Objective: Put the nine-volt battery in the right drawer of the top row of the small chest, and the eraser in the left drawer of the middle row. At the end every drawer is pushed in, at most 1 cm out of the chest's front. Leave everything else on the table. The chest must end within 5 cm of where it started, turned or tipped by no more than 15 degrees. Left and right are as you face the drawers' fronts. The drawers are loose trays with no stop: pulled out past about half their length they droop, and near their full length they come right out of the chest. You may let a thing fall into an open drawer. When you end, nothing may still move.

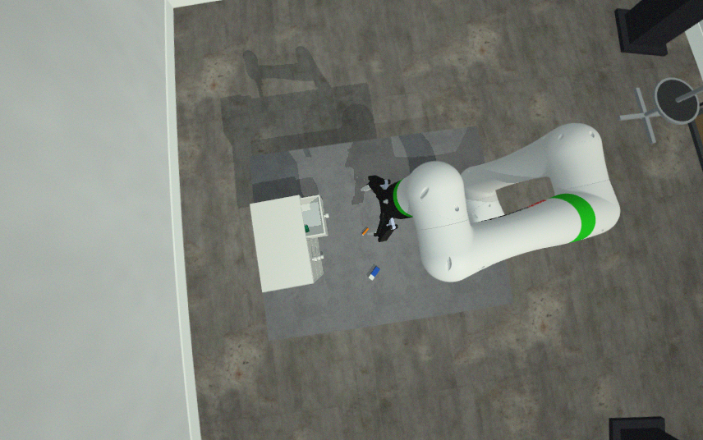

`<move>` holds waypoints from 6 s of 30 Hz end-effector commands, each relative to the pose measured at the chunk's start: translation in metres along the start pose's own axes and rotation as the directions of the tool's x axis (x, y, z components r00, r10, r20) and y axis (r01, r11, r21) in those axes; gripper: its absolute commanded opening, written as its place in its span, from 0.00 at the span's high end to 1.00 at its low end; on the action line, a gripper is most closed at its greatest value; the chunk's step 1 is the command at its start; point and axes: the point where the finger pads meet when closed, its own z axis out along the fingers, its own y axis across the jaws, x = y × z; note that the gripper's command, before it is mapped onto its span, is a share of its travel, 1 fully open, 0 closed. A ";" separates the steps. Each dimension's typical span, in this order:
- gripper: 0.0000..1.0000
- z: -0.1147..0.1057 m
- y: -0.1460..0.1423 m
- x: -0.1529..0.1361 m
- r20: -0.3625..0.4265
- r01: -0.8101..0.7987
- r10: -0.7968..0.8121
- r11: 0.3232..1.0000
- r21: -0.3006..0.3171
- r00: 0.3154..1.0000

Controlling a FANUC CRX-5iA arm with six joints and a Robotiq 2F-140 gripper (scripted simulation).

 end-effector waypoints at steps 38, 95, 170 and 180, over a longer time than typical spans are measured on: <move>0.00 -0.008 0.032 -0.090 0.239 0.009 -0.025 0.997 0.070 0.971; 0.00 0.111 0.024 -0.028 -0.783 0.009 0.051 0.997 0.072 0.620; 1.00 0.149 0.021 0.030 -0.793 0.009 0.050 0.997 0.070 0.607; 1.00 0.149 0.021 0.030 -0.793 0.009 0.050 0.997 0.070 0.607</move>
